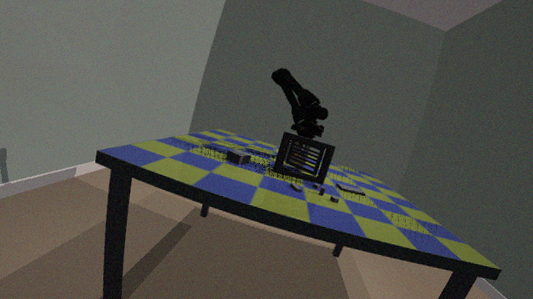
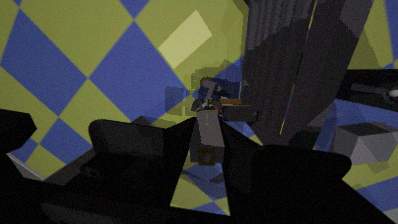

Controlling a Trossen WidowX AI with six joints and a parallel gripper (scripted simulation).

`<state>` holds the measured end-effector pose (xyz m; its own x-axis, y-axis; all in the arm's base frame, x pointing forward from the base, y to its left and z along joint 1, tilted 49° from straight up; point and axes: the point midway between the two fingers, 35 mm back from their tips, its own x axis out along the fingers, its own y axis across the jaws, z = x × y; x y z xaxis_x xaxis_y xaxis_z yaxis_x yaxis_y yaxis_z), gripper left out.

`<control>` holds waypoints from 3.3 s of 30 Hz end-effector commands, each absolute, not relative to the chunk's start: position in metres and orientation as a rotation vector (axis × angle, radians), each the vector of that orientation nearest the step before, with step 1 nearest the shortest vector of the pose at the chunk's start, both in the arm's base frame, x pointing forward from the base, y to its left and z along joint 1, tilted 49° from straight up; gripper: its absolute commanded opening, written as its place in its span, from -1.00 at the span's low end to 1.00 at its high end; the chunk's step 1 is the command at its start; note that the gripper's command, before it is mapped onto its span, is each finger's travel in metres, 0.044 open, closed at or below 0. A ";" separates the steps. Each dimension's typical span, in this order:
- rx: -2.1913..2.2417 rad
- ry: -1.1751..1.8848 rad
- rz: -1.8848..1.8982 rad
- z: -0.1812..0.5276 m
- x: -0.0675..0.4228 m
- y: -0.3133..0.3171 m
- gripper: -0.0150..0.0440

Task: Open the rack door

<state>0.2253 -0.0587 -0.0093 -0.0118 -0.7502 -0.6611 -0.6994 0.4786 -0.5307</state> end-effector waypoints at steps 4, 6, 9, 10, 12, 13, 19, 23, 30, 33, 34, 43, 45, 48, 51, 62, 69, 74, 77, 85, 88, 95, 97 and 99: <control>-1.159 1.702 -0.160 -0.020 0.218 -0.050 -0.46; -1.140 1.696 -0.181 -0.023 0.216 -0.047 -0.46; -1.112 1.685 -0.212 -0.027 0.214 -0.043 -0.46; -1.102 1.682 -0.222 -0.028 0.213 -0.042 -0.46; -1.083 1.675 -0.243 -0.031 0.211 -0.040 -0.46; -1.074 1.671 -0.253 -0.033 0.210 -0.038 -0.46; -1.017 1.649 -0.313 -0.041 0.207 -0.031 -0.46; -0.979 1.633 -0.352 -0.047 0.204 -0.025 -0.46; -0.912 1.604 -0.420 -0.057 0.201 -0.016 -0.46; -0.880 1.589 -0.452 -0.062 0.200 -0.012 -0.46; -0.870 1.585 -0.462 -0.064 0.200 -0.010 -0.46; -0.777 1.540 -0.551 -0.078 0.199 0.003 -0.46; -0.755 1.529 -0.571 -0.082 0.199 0.006 -0.46; -0.720 1.512 -0.604 -0.087 0.199 0.011 -0.46; -0.687 1.494 -0.634 -0.092 0.200 0.015 -0.46; -0.620 1.458 -0.694 -0.102 0.202 0.025 -0.46; -0.620 1.458 -0.694 -0.102 0.202 0.025 -0.46; -0.620 1.458 -0.694 -0.102 0.202 0.025 -0.19; -0.620 1.458 -0.694 -0.102 0.202 0.025 0.08; -0.620 1.458 -0.693 -0.101 0.203 0.027 0.47; -0.619 1.458 -0.692 -0.097 0.203 0.032 0.47; -0.618 1.459 -0.690 -0.088 0.205 0.043 0.47; -0.618 1.459 -0.690 -0.086 0.205 0.046 0.47; -0.618 1.459 -0.689 -0.083 0.205 0.049 0.47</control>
<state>0.2013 0.0398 -0.0899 -0.0171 -0.7527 -0.6581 0.0306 0.6575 -0.7528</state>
